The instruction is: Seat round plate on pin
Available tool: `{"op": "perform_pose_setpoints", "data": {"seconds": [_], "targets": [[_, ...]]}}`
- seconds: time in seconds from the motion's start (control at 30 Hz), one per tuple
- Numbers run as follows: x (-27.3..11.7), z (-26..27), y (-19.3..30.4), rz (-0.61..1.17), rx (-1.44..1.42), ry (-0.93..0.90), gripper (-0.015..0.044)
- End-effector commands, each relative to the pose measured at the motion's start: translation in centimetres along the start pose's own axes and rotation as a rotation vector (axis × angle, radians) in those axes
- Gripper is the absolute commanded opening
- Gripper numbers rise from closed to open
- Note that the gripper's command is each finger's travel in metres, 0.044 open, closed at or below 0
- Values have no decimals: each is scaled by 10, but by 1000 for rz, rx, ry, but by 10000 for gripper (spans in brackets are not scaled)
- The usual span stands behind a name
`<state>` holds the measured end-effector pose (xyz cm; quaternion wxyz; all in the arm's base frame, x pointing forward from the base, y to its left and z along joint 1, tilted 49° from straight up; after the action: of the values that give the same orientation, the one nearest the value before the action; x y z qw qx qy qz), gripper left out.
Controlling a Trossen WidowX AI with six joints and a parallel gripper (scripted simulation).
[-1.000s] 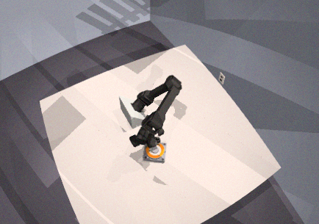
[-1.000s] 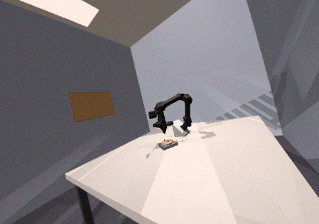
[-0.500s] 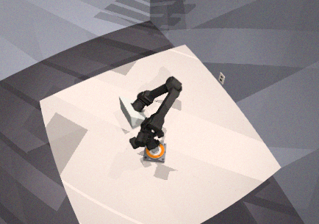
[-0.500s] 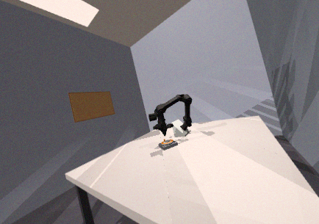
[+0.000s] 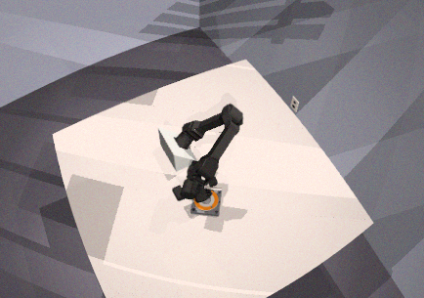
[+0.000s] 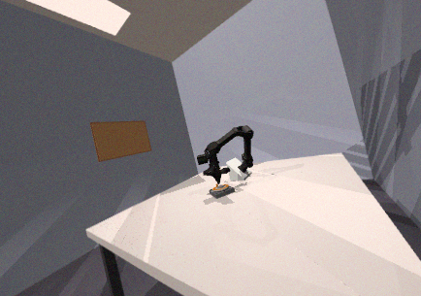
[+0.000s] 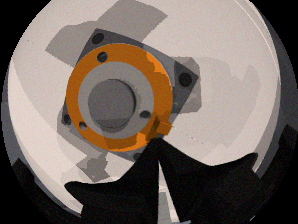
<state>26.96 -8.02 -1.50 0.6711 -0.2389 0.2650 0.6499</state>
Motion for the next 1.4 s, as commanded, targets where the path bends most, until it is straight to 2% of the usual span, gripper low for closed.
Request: {"op": "perform_pose_setpoints", "data": {"seconds": [0.0,1.37], "targets": [[2,-4,-3,1,8,-5,0],[2,-15,-49,-1,6,-5,0]]}}
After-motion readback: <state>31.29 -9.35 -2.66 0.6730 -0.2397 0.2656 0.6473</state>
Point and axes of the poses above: the point midway between the two fingers, 35 mm back from their tips, its own x axis out along the fingers, its own z axis across the jaws, y = z × x, the point moved 3 cm from there along -x, back along the fingers, and after that the axes turned 2 degrees about x, right-handed, at the moved point
